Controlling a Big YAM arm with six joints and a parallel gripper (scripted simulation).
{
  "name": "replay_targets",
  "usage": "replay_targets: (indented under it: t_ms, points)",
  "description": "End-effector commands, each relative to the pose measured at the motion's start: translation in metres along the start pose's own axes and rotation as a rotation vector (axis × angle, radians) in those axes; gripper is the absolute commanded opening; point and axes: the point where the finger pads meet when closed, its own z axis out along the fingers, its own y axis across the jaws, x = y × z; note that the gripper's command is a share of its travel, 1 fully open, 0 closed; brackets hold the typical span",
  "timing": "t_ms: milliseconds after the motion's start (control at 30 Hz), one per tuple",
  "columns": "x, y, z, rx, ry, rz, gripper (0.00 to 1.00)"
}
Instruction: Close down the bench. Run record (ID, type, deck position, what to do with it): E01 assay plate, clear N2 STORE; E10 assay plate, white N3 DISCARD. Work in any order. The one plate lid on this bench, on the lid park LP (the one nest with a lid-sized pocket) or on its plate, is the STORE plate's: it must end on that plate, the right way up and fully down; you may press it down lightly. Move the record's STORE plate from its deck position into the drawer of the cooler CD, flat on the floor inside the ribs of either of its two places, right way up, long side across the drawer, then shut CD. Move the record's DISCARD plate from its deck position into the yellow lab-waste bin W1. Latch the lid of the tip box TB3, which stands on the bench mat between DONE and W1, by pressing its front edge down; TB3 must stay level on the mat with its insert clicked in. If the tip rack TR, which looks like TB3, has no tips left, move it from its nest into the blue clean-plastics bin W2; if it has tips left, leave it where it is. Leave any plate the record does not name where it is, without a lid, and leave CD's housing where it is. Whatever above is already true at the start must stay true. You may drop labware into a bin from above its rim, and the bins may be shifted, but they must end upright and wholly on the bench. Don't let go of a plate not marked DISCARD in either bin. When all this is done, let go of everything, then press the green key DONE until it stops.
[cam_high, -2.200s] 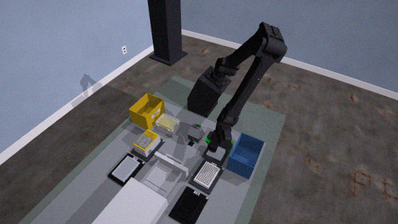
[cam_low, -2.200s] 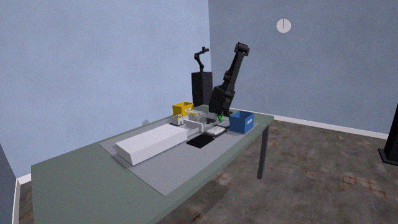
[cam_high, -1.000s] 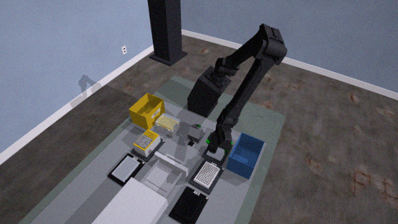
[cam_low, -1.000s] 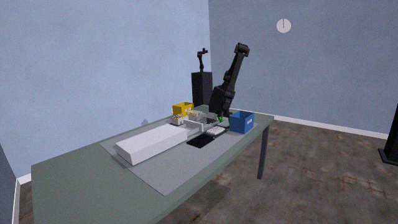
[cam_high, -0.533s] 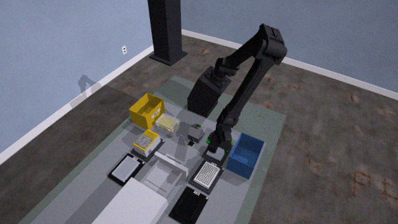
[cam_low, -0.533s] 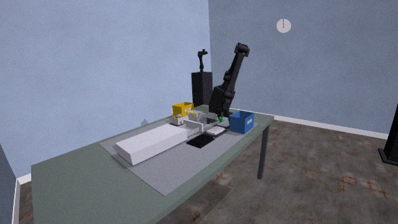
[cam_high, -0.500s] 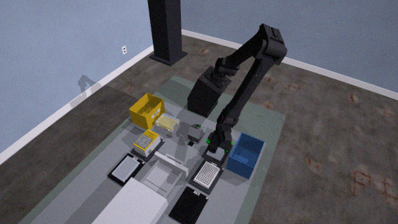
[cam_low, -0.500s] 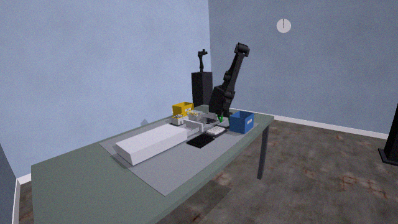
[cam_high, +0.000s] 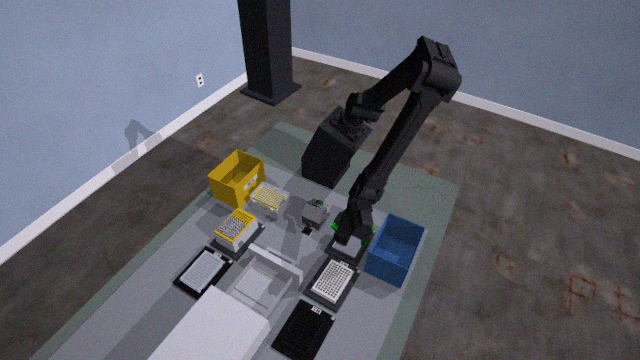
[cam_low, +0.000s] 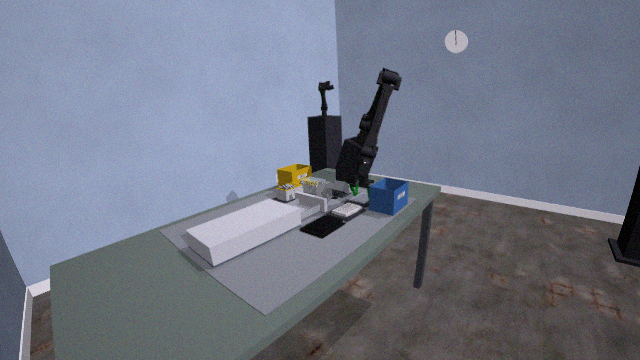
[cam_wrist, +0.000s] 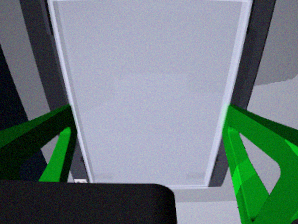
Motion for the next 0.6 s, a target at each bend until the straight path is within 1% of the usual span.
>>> replay_targets:
  t_ms: [0, 167, 267, 367, 567]
  points:
    - [-0.0083, 0.0003, -0.0116, -0.01, -0.024, 0.001, 0.0]
    - [-0.0096, 0.0038, -0.012, -0.015, -0.029, -0.005, 0.0]
    - [-0.0076, 0.0006, -0.0134, -0.009, -0.022, -0.001, 0.0]
    - [-0.0102, 0.0026, -0.0138, -0.015, -0.03, -0.002, 0.0]
    - [-0.0106, 0.0031, -0.0137, -0.015, -0.031, -0.003, 0.0]
